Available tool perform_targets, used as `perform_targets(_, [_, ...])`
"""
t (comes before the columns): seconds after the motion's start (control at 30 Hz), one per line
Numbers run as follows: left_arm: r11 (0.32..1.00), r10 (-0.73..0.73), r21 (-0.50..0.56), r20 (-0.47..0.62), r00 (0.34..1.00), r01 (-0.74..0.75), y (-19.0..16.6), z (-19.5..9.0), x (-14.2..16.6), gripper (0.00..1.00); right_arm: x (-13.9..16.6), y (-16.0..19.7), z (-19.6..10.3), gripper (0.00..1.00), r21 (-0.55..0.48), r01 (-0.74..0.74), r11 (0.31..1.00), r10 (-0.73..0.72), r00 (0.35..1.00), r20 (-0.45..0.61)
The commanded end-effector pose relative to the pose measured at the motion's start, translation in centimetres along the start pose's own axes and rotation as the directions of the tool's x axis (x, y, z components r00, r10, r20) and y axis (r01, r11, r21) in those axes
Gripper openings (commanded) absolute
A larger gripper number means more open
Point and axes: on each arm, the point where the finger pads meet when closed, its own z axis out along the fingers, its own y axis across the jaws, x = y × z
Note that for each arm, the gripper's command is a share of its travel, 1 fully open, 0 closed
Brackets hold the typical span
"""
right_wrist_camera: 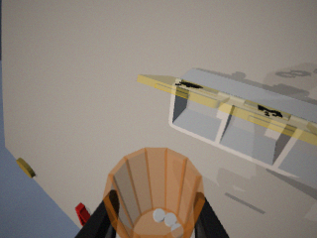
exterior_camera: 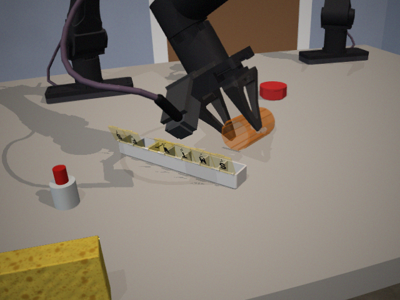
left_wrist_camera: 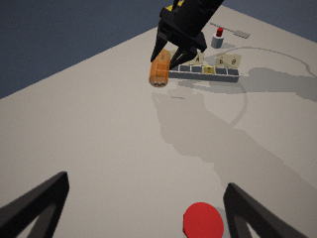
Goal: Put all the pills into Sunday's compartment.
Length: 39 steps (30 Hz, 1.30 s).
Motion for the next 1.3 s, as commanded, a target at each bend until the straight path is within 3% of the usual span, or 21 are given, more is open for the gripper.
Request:
perform_targets(0.0, [1.0, -0.001, -0.004, 0.042, 0.999, 0.002, 0.1, -0.3, -1.2, 1.0, -0.6, 1.3, -0.9, 0.36, -0.034, -0.028, 0.999, 0.026, 0.998, -0.056])
perform_targets(0.17, [1.0, -0.001, -0.004, 0.042, 0.999, 0.002, 0.1, -0.3, -1.2, 1.0, -0.6, 1.3, -0.8, 0.36, -0.041, -0.068, 0.997, 0.061, 0.988, -0.14])
perform_targets(0.8, [1.0, -0.001, -0.004, 0.042, 0.999, 0.002, 0.1, -0.3, -1.2, 1.0, -0.5, 1.7, -1.0, 0.36, -0.053, -0.062, 0.997, 0.054, 0.988, -0.142])
perform_targets(0.93, [1.0, -0.001, -0.004, 0.042, 0.999, 0.002, 0.1, -0.3, -1.2, 1.0, -1.0, 1.3, -0.6, 0.36, -0.048, -0.118, 0.992, 0.105, 0.97, -0.221])
perform_targets(1.27, [1.0, -0.001, -0.004, 0.042, 0.999, 0.002, 0.1, -0.3, -1.2, 1.0, -0.9, 1.6, -0.9, 0.36, -0.057, -0.116, 0.992, 0.1, 0.969, -0.227])
